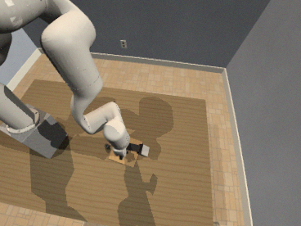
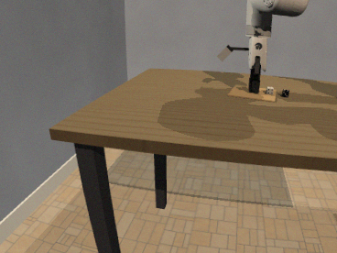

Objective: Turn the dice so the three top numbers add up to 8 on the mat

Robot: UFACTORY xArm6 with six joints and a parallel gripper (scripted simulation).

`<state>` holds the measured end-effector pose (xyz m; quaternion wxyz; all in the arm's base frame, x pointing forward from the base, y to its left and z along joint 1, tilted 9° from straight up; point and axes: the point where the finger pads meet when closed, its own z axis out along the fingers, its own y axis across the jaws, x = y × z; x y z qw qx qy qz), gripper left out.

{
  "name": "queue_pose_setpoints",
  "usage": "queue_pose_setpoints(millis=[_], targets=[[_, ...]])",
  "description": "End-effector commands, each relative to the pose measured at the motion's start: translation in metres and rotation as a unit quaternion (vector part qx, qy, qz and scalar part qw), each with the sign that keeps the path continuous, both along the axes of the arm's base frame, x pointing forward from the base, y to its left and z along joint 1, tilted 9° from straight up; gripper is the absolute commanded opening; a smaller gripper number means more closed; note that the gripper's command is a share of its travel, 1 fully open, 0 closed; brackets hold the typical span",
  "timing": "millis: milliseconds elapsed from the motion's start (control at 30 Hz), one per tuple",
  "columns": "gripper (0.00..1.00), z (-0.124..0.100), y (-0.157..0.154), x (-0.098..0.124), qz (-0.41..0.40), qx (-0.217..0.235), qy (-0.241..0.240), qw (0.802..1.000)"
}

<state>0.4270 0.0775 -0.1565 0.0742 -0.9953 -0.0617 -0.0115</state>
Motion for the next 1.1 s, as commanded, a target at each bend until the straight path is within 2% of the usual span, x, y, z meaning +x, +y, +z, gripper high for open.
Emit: queue_pose_setpoints(millis=[0, 700, 733, 900, 933, 1067], targets=[[0.15, 0.0010, 0.0001, 0.0015, 0.000, 0.000, -0.002, 1.000], [0.15, 0.0010, 0.0001, 0.0015, 0.000, 0.000, -0.002, 1.000], [0.19, 0.0010, 0.0001, 0.0015, 0.000, 0.000, -0.002, 1.000], [0.23, 0.0010, 0.0001, 0.0015, 0.000, 0.000, -0.002, 1.000], [0.28, 0.0010, 0.0001, 0.0015, 0.000, 0.000, -0.002, 1.000], [0.28, 0.0010, 0.0001, 0.0015, 0.000, 0.000, -0.002, 1.000]])
